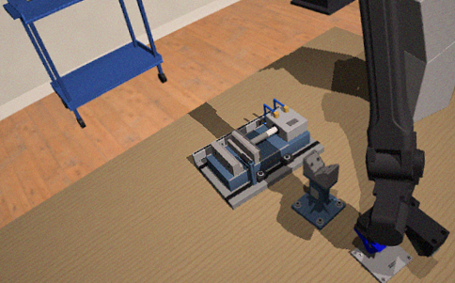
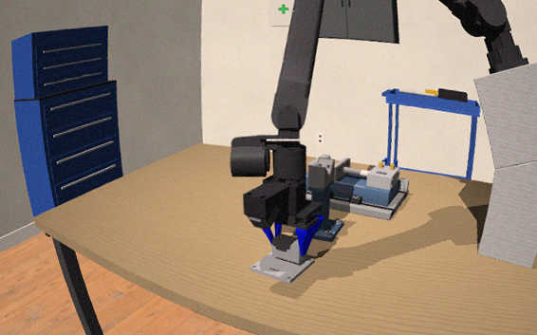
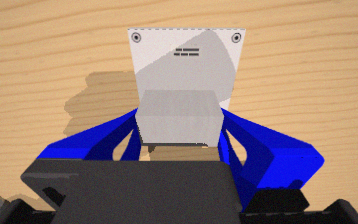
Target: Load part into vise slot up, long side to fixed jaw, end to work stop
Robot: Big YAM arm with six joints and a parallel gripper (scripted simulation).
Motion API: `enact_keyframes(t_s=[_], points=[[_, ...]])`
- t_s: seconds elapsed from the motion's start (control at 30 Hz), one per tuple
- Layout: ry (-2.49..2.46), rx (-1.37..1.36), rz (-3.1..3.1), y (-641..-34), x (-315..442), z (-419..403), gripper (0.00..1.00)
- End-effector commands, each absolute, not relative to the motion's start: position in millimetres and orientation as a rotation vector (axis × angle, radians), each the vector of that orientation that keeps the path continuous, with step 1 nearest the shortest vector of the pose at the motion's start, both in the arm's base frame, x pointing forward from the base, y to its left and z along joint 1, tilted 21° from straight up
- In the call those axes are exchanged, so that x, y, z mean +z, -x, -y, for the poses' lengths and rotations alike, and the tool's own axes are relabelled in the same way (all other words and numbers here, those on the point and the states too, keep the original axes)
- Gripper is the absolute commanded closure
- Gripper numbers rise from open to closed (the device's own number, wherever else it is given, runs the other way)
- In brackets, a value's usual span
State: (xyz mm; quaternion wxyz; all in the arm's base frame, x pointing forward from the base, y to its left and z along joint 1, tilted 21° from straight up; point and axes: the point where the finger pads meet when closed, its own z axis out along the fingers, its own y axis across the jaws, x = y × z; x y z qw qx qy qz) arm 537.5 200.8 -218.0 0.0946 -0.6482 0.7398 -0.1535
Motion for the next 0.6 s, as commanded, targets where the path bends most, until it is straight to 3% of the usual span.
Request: enact_keyframes(t_s=[0.0, 0.57], points=[[1.91, -0.461, -2.171, -538, -189, -215, 1.0], [1.91, -0.462, -2.172, -518, -141, -219, 1.0]])
